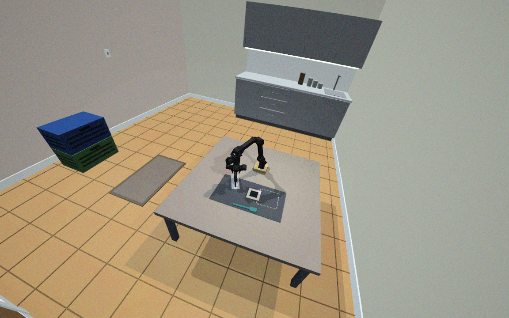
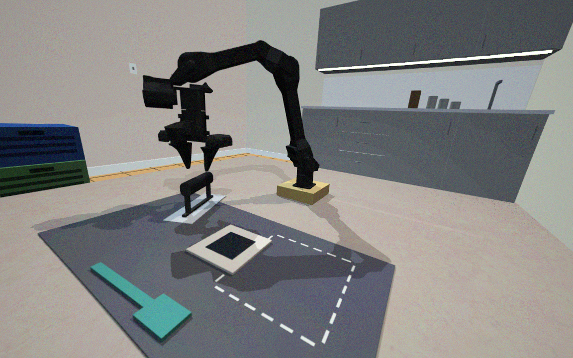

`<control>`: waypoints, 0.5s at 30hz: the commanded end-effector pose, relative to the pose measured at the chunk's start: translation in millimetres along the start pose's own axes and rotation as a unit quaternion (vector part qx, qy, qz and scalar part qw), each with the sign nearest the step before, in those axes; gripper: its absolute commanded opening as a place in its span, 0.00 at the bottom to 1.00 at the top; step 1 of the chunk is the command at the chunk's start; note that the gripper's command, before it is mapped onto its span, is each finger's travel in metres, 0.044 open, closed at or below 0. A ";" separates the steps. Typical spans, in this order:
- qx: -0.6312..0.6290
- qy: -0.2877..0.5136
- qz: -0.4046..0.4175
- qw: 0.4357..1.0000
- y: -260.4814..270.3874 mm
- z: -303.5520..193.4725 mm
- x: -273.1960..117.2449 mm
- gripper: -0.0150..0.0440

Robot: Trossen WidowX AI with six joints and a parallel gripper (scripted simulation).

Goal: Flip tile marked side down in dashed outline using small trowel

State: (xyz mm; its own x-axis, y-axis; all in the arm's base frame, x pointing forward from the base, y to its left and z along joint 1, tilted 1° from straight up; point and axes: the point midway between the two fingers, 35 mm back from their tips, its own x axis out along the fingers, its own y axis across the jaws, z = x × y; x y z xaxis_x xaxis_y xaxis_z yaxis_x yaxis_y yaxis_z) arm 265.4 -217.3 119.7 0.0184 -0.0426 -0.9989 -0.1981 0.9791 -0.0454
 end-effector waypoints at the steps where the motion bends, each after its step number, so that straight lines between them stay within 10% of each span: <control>1: -0.056 -0.001 0.002 0.998 0.5 0.7 0.0 0.71; 15: -0.058 -0.001 0.002 0.998 0.0 1.3 12.1 0.71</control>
State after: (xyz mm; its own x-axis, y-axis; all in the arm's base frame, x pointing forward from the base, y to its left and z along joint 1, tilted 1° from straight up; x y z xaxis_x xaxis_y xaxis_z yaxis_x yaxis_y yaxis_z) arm 267.4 -218.7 113.9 0.0224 -0.0458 -0.9987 -0.3045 0.9512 -0.0505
